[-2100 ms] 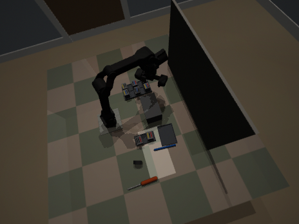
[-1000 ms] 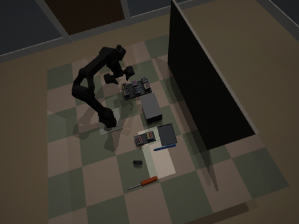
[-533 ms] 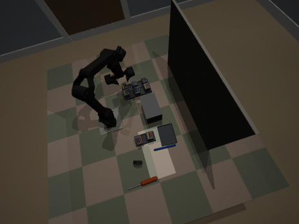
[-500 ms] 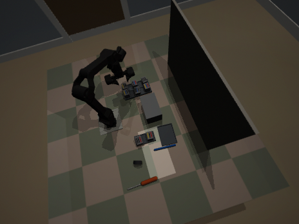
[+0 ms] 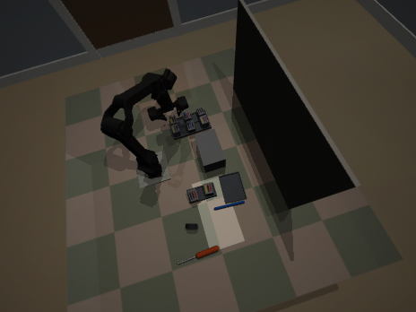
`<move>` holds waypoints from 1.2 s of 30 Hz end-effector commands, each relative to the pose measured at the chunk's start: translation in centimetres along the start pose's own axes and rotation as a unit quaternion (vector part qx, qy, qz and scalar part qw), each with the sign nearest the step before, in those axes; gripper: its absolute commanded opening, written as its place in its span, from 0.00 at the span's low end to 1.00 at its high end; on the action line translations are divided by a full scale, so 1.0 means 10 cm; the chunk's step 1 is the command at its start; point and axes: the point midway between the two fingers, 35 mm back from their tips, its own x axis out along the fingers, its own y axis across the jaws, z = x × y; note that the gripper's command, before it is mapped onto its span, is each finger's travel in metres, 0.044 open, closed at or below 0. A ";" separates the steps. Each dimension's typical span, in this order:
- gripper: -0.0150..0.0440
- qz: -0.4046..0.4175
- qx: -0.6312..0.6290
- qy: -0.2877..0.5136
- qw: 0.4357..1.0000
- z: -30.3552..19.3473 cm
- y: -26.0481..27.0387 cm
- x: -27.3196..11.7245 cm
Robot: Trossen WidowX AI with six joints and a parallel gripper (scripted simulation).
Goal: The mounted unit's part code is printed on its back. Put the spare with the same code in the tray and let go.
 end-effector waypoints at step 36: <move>0.50 0.001 -0.002 0.001 1.000 -0.01 0.03 0.44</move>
